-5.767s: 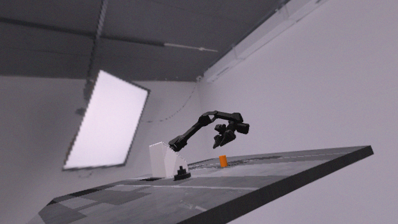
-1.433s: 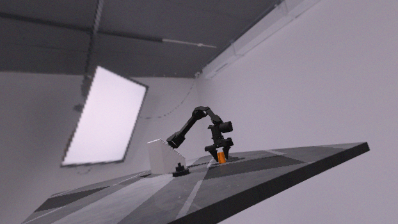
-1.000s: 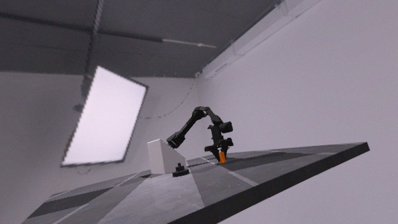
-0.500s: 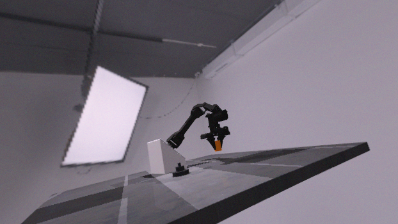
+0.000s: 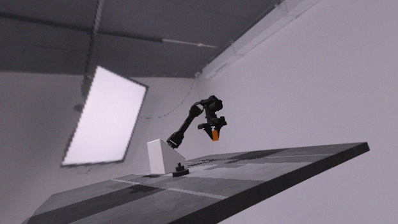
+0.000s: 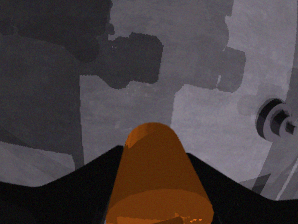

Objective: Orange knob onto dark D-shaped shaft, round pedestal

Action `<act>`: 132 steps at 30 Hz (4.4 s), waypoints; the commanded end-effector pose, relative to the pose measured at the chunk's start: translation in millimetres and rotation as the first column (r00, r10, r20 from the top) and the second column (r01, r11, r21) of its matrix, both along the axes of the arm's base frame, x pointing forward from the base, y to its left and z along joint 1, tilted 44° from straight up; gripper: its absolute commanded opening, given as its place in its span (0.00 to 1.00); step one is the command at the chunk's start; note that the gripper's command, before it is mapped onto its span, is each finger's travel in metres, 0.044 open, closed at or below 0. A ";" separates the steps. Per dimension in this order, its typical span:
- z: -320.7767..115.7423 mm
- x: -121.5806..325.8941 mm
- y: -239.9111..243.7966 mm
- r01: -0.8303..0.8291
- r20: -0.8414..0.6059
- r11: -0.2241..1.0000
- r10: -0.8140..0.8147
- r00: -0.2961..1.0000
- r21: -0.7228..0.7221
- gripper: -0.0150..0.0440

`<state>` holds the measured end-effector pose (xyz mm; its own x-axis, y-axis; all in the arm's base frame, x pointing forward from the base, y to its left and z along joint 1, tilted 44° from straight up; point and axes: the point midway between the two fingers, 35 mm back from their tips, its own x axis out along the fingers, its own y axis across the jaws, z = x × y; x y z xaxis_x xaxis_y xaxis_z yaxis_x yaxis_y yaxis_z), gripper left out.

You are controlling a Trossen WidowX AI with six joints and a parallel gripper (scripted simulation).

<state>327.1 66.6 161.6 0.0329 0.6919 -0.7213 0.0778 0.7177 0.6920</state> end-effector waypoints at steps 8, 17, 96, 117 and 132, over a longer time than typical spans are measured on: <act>-15.0 7.9 -16.8 0.002 0.016 1.000 -0.002 1.000 -0.005 0.25; -37.7 14.7 -34.6 0.005 0.015 1.000 -0.005 1.000 -0.013 0.25; -233.6 -11.8 -143.9 0.002 0.013 1.000 -0.002 1.000 -0.008 0.25; -237.8 -11.0 -140.9 -0.005 0.020 1.000 0.005 1.000 -0.008 0.25; -234.1 -13.0 -140.6 -0.005 0.020 1.000 0.005 1.000 -0.008 0.25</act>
<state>315.1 -74.5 -76.1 0.0441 0.6831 -0.7290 0.0583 0.7267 0.6845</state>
